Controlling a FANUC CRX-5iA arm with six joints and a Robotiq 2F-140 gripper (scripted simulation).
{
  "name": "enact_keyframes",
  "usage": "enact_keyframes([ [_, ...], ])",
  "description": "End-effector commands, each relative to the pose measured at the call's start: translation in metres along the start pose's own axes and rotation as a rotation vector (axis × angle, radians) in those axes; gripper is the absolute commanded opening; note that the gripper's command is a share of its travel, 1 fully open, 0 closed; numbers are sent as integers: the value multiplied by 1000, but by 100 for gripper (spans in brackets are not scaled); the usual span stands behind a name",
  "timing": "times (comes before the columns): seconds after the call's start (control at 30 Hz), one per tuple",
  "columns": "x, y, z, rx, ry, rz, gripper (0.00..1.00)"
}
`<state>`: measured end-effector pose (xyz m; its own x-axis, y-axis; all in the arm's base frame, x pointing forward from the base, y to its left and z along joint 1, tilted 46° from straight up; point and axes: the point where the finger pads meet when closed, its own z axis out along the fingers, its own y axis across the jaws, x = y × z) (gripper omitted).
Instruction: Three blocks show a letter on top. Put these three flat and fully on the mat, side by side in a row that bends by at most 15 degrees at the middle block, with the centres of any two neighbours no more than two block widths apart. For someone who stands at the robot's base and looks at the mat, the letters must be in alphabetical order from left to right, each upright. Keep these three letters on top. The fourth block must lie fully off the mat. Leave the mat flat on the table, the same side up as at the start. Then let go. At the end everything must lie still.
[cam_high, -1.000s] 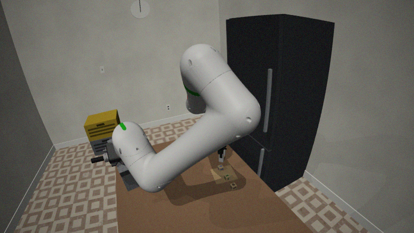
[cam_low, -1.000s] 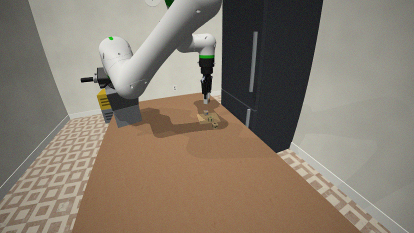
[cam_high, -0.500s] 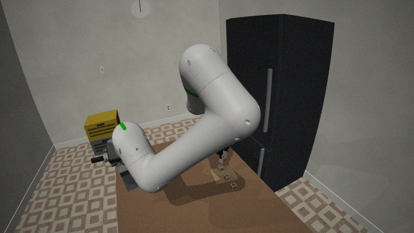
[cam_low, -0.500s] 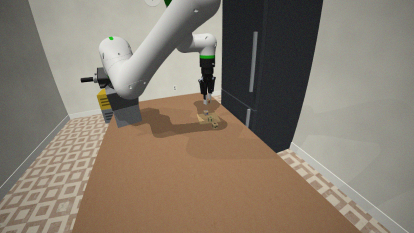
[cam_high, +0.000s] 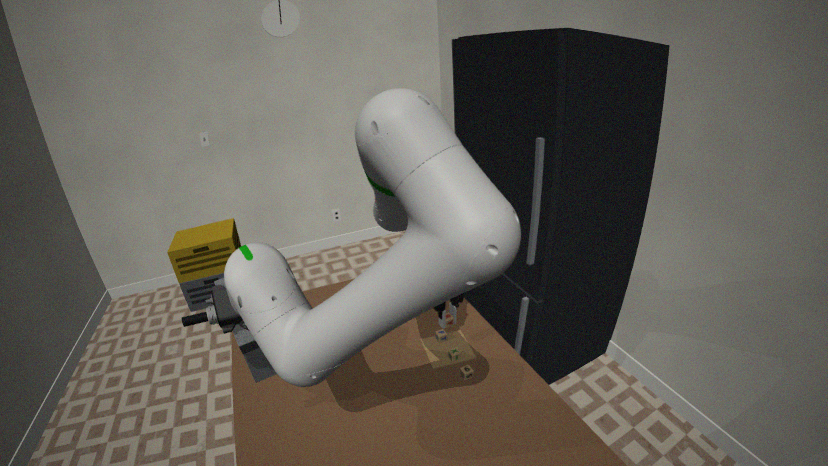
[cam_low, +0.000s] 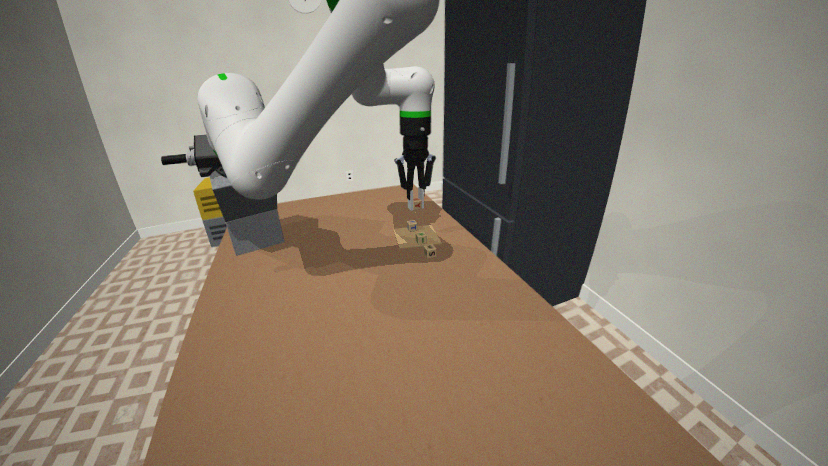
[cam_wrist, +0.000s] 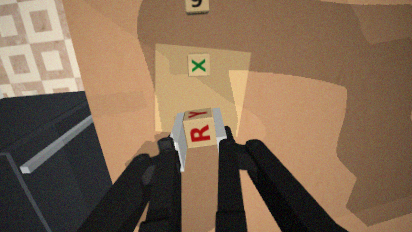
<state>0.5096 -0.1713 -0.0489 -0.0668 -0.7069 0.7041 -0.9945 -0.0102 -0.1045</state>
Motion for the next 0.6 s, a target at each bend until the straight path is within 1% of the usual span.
enact_keyframes([
  [0.0, 2, 0, 0, 7, 4, 86, 16],
  [0.57, 3, 0, 0, 7, 4, 109, 16],
])
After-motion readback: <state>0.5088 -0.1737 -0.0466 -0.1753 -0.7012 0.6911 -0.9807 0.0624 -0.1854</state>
